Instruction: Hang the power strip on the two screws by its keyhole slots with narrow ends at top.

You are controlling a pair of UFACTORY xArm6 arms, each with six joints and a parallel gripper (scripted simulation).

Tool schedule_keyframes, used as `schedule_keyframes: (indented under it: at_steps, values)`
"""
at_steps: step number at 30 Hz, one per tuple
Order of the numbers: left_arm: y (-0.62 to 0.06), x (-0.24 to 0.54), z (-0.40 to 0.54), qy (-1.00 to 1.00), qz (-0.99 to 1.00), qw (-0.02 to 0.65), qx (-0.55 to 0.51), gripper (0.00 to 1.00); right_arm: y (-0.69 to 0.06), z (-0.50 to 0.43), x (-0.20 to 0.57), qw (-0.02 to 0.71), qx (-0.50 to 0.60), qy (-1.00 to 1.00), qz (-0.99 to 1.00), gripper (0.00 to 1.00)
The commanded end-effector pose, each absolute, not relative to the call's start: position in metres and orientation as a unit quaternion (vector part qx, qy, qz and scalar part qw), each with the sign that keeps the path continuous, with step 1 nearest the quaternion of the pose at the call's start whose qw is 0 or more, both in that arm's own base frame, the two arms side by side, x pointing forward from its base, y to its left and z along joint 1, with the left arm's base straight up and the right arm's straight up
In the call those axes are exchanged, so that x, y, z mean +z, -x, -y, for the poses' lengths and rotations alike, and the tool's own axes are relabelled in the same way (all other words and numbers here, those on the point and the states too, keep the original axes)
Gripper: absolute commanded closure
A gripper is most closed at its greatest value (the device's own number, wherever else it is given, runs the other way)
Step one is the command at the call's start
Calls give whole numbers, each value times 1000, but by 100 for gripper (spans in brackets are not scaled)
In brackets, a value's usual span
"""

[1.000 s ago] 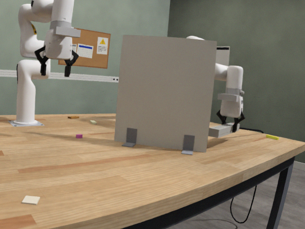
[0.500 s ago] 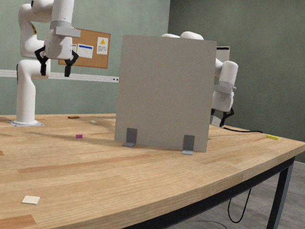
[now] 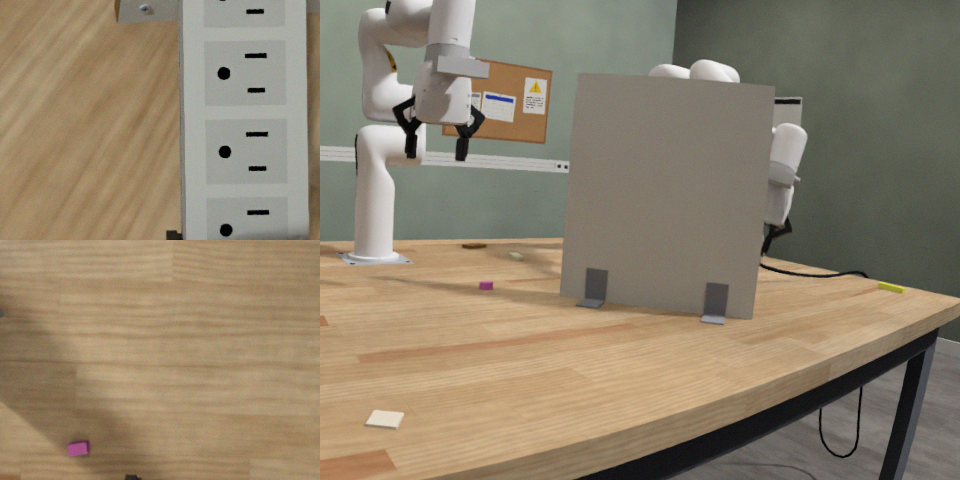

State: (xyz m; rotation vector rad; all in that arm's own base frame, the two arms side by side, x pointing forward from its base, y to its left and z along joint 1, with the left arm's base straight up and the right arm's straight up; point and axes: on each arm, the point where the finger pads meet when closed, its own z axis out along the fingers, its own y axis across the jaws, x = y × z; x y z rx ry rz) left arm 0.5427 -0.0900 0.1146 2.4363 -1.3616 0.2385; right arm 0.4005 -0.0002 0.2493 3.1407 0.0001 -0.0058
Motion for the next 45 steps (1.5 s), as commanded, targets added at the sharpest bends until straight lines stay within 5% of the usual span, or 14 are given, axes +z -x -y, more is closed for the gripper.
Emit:
schedule_keyframes:
  at_steps: [1, 45]
  values:
    - [-537, 119, 96, -860, 467, 182, 91, 100, -402, 0, 251, 0, 0, -1000, 0, 0]
    - [-482, 157, 156, -877, 340, 312, 135, 100, -402, 0, 251, 0, 0, -1000, 0, 0]
